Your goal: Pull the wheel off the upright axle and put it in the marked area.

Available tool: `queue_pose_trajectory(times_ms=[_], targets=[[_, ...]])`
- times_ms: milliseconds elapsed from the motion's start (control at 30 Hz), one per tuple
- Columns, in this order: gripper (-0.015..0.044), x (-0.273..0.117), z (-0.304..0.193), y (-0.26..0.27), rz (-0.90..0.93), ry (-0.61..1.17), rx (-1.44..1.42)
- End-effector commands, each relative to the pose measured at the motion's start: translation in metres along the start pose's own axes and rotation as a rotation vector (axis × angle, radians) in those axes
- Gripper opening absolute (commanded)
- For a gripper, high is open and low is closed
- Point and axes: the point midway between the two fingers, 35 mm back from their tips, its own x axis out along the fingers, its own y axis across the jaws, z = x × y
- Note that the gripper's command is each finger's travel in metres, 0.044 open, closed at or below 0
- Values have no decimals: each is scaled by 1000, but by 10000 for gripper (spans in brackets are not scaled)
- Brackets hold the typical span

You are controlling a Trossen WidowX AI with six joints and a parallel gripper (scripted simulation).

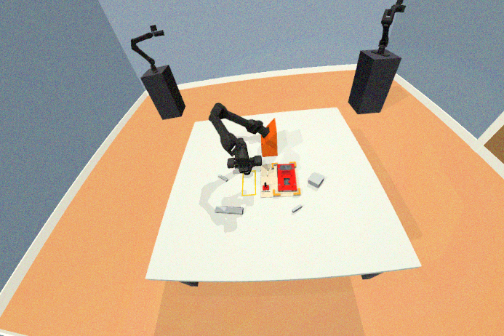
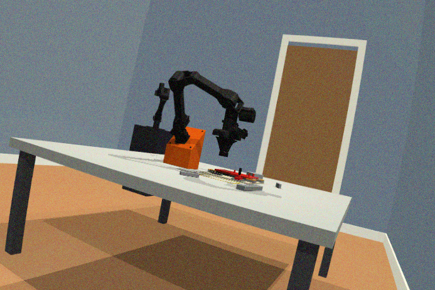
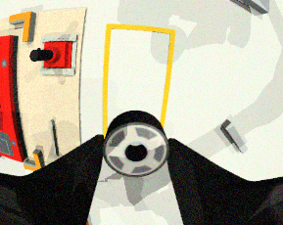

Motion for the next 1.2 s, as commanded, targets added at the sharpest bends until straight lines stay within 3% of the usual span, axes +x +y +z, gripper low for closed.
queue_pose_trajectory(times_ms=[0, 300, 767, 1067, 1167], targets=[[0, 10, -3, -2, -7, 9, -4], [0, 28, -2, -2, -6, 9, -4], [0, 101, -4, -4, -11, 9, -4], [0, 104, -4, -4, -12, 9, -4], [79, 100, -2, -5, -18, 4, 1]])
